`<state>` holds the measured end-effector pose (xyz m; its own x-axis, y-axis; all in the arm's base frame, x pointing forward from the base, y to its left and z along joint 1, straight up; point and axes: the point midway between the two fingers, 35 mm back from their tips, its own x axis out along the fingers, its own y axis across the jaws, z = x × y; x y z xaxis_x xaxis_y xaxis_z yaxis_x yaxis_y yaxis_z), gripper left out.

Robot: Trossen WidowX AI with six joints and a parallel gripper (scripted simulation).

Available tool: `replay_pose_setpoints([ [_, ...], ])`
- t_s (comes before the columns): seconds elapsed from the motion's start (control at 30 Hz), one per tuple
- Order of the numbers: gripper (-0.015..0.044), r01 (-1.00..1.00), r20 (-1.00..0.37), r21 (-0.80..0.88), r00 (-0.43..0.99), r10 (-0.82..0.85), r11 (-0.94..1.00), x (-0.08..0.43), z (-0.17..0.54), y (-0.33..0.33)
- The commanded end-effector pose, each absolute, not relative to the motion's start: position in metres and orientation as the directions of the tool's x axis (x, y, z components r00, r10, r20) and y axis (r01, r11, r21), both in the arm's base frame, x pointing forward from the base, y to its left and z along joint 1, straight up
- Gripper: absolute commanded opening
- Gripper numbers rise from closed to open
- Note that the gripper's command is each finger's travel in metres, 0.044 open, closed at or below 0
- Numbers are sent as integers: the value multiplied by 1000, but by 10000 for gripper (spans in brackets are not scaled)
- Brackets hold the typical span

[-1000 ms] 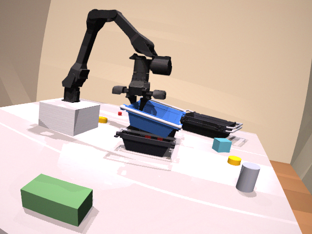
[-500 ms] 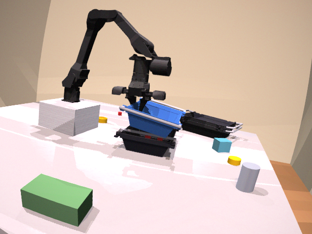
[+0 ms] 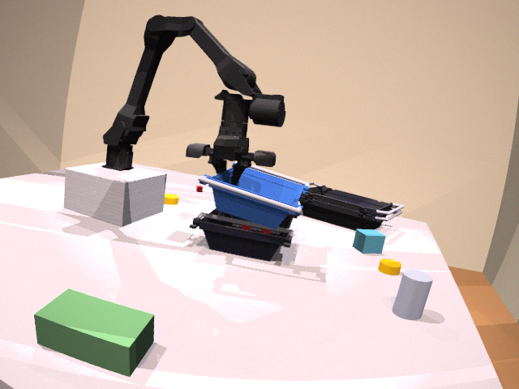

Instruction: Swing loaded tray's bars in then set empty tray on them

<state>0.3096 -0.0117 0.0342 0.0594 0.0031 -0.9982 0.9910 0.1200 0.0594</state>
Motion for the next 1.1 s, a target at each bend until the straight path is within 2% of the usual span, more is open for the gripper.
replay_pose_setpoints([
  [0.0, 0, 992, -1000, 27, 27, -3, 124, 302, 28, -13],
  [1.07, 0, 992, -999, 33, 33, -2, 123, 302, 22, -13],
])
